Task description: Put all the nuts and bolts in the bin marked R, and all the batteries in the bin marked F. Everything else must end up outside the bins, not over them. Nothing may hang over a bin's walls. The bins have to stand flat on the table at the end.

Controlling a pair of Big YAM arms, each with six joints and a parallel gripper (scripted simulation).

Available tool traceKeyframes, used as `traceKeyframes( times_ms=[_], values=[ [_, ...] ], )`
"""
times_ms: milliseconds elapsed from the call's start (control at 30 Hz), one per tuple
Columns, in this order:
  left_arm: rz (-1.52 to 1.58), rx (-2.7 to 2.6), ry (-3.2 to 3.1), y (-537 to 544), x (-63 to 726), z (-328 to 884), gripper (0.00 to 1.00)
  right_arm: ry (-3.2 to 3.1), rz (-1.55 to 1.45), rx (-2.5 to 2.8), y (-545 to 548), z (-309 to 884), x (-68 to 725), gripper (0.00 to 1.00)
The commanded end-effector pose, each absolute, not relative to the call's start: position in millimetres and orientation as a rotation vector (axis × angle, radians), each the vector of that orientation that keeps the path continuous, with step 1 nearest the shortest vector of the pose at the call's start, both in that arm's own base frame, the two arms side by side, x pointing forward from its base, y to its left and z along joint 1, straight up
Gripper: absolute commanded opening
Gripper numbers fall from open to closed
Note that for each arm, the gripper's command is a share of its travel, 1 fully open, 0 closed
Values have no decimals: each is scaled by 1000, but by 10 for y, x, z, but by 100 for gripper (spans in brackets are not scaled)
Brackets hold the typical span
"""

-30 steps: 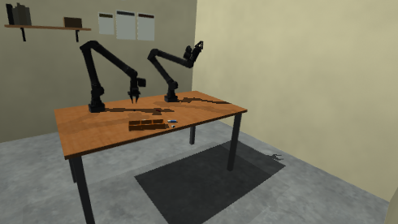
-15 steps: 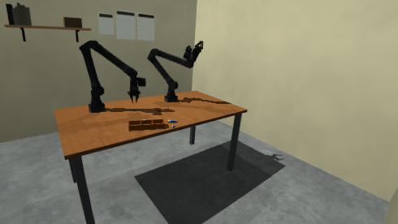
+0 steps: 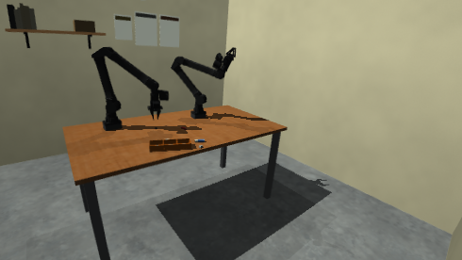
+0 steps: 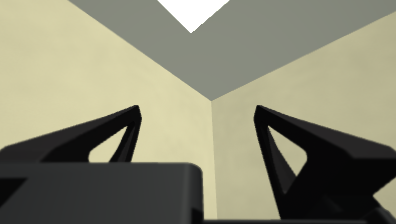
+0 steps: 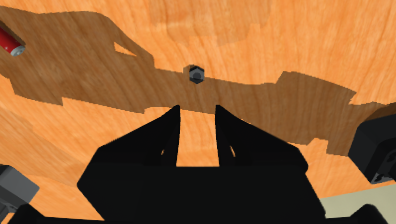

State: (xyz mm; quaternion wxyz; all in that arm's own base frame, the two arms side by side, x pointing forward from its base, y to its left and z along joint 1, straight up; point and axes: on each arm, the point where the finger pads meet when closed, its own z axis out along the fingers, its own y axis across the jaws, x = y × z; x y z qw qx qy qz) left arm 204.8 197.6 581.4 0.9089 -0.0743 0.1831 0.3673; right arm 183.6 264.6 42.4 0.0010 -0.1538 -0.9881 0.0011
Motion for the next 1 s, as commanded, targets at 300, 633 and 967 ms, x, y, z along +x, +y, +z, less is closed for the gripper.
traceKeyframes(
  times_ms=[300,633,967],
  values=[
    [776,-143,346,1941,1947,5863,100,-3105,1,-483,2630,-29,1871,30],
    [776,-143,346,1941,1947,5863,100,-3104,2,-485,2652,-224,1888,30],
    [776,-143,346,1941,1947,5863,100,-3104,2,-484,2641,-319,1877,30]
  ],
)
